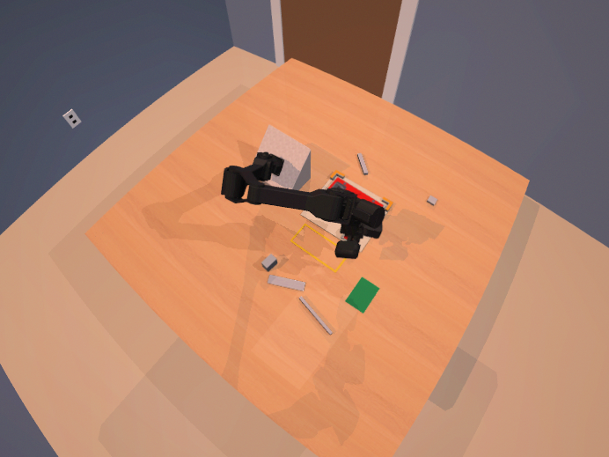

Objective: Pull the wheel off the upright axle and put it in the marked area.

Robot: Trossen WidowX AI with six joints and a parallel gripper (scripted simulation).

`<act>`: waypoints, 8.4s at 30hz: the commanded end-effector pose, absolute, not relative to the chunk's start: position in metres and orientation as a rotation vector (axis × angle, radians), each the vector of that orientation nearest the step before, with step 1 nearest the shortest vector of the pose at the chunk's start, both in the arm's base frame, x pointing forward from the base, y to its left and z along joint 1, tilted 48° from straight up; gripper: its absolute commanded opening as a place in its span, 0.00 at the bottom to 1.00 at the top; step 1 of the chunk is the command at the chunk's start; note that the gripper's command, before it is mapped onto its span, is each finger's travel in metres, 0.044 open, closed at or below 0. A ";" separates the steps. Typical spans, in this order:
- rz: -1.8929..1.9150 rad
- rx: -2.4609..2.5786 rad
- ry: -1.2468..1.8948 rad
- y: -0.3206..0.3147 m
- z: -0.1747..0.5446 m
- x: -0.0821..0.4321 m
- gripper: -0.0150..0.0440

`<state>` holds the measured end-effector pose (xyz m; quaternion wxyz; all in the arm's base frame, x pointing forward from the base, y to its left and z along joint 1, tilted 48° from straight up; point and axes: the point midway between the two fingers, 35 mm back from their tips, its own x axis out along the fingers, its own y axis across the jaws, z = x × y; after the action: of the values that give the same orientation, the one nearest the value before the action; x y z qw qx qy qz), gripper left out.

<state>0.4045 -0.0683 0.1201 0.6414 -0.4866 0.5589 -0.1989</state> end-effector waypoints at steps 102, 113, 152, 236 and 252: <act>-0.727 -0.575 1.514 -0.053 0.032 0.360 0.25; -0.727 -0.576 1.513 -0.051 0.034 0.361 0.25; -0.725 -0.580 1.510 -0.041 0.043 0.361 0.25; -0.722 -0.583 1.511 -0.116 0.096 0.298 0.25; -0.729 -0.578 1.512 -0.144 0.074 0.292 0.43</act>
<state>0.2913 -0.1435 0.0732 0.6310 -0.2535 0.6609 -0.3175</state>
